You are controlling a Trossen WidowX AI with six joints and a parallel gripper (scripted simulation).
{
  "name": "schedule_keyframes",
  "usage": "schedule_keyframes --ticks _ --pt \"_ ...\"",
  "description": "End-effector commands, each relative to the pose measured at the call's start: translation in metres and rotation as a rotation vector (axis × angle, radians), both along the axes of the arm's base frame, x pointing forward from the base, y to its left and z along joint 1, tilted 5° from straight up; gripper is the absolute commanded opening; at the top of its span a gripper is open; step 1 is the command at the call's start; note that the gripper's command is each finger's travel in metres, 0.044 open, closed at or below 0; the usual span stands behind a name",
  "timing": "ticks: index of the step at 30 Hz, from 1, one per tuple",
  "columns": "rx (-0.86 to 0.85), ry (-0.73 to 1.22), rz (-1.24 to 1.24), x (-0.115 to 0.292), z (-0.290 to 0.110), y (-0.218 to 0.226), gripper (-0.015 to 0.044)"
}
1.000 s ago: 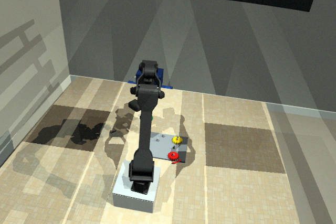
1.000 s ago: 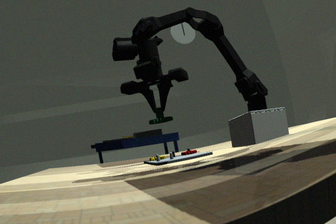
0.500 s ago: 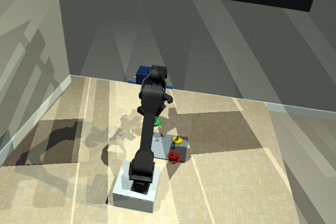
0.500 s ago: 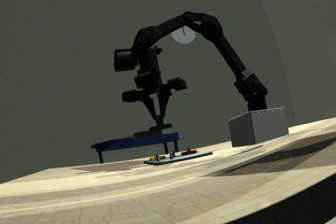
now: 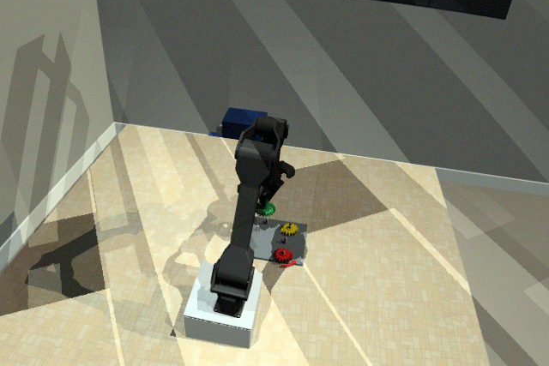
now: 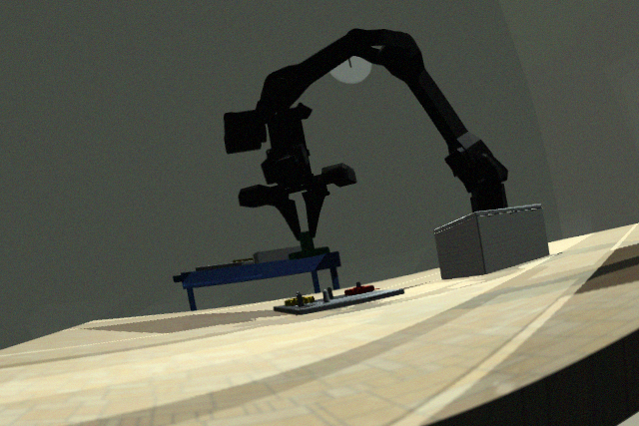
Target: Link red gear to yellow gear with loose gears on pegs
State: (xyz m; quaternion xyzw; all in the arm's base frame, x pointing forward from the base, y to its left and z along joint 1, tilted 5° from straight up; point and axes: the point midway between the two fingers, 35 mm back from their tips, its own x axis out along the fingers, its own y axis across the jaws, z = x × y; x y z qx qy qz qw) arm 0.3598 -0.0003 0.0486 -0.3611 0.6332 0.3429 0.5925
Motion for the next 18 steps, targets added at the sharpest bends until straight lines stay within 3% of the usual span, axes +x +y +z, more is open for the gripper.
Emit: schedule_keyframes --ticks 1,18 --pt "-0.004 -0.020 0.004 -0.003 0.002 -0.012 0.0000" --pt "-0.010 -0.017 0.004 -0.024 -0.014 -0.055 0.0000"
